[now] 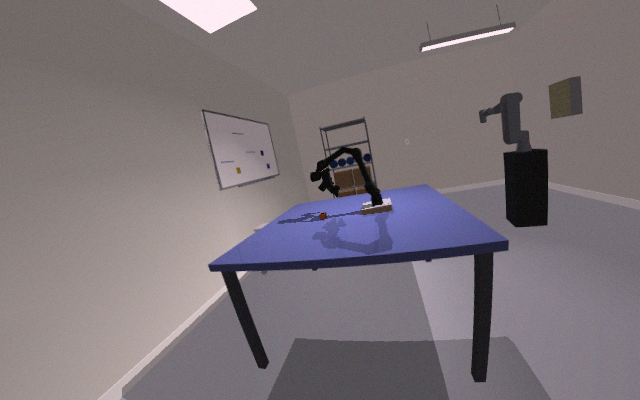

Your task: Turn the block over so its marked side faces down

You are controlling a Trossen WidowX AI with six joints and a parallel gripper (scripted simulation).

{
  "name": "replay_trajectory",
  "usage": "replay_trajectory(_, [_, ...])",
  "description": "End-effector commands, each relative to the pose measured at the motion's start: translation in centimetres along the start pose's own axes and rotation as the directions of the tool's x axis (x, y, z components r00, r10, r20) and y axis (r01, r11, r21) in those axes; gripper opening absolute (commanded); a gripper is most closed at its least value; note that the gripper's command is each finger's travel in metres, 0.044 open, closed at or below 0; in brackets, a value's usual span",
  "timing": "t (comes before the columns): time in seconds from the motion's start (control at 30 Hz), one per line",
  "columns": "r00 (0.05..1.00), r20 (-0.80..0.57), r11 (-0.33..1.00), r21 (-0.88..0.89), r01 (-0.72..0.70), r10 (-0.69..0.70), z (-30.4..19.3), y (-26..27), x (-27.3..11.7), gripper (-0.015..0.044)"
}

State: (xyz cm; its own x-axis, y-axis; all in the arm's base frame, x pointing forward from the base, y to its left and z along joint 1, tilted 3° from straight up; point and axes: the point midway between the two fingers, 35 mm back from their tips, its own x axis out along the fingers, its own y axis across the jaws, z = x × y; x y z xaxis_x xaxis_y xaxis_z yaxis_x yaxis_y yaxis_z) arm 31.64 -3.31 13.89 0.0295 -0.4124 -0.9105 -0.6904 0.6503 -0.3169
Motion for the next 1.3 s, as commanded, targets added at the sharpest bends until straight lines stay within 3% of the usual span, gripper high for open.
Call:
replay_trajectory(0.0, [0.974, 0.188, 0.941, 0.286, -0.180, 0.130, 7.2, 2.5, -1.7, 0.0440])
replay_trajectory(0.23, [0.904, 0.330, 0.773, 0.484, -0.410, 0.273, 12.9, 5.7, -3.7, 0.0440])
replay_trajectory(0.53, [0.904, 0.330, 0.773, 0.484, -0.410, 0.273, 12.8, 5.6, -3.7, 0.0440])
replay_trajectory(0.7, [0.904, 0.330, 0.773, 0.484, -0.410, 0.273, 13.9, 6.5, -0.5, 0.0440])
replay_trajectory(1.27, [0.904, 0.330, 0.773, 0.484, -0.410, 0.273, 14.6, 7.0, 1.4, 0.0440])
